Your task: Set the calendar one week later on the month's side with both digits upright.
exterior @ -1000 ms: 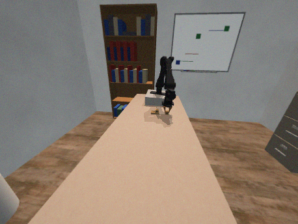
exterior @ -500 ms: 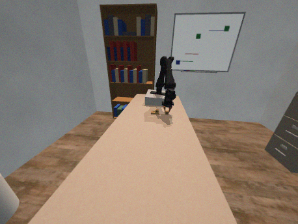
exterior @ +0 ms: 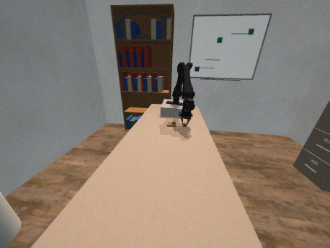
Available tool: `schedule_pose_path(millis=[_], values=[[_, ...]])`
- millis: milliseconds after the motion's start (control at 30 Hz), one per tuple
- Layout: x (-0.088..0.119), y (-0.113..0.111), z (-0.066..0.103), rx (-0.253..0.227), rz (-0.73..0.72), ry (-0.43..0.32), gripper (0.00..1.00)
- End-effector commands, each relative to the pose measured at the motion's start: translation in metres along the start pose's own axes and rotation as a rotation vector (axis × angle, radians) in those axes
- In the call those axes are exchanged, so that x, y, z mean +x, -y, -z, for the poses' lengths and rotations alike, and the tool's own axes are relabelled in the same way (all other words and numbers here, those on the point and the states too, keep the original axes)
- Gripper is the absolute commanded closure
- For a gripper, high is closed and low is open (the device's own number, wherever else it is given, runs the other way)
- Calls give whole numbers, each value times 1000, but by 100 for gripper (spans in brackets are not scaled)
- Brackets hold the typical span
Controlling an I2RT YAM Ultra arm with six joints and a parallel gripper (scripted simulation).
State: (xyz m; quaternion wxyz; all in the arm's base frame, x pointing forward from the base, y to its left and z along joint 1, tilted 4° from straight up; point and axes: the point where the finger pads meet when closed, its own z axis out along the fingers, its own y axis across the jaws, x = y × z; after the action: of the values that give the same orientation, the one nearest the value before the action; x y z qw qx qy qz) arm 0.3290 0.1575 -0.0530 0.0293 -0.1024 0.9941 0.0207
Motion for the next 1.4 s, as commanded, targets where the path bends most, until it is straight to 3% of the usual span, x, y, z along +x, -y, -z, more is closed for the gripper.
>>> schedule_pose_path(millis=[0, 100, 633, 867, 933, 1200, 1367], values=[[-3, -1, 3, -2, 0, 11, 59], [-3, -1, 3, -2, 0, 11, 55], [-3, -1, 8, -2, 0, 11, 55], [-2, -1, 37, -2, 0, 11, 55], [-2, -1, 37, -2, 0, 11, 55], [-2, -1, 78, -2, 0, 11, 55], [-2, -1, 91, -2, 0, 11, 55]])
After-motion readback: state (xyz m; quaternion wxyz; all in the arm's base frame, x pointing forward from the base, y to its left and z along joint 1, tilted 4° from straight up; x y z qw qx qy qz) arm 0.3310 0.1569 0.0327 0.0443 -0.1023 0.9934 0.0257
